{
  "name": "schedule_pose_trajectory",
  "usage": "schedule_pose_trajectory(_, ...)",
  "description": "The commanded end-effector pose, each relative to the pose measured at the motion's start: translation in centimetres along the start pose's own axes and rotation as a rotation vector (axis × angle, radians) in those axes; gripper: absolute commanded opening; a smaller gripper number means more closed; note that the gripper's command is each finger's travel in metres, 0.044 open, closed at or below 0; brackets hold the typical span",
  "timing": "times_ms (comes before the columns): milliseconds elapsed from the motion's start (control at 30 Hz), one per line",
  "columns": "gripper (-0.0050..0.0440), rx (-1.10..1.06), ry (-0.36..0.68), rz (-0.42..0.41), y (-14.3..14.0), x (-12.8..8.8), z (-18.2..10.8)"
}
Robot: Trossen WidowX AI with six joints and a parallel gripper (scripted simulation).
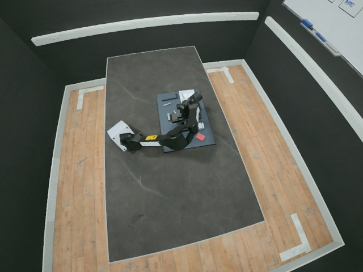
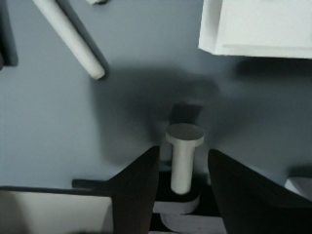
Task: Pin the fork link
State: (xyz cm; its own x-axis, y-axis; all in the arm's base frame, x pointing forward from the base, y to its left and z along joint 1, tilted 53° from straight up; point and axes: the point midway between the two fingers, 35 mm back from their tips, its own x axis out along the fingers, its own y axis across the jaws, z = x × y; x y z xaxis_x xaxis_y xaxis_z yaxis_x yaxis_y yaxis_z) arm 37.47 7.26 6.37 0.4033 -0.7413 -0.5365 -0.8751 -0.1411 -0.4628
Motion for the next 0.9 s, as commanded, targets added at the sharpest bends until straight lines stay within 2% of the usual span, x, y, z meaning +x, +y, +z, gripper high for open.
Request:
schedule_pose_trajectory(0, 0.0140, 0.014, -0.009, -0.012, -0.4, -0.5, 0.3)
schedule_pose_trajectory(867, 0.0140, 0.017, -0.012, -0.013, -0.5, -0.7, 1.7)
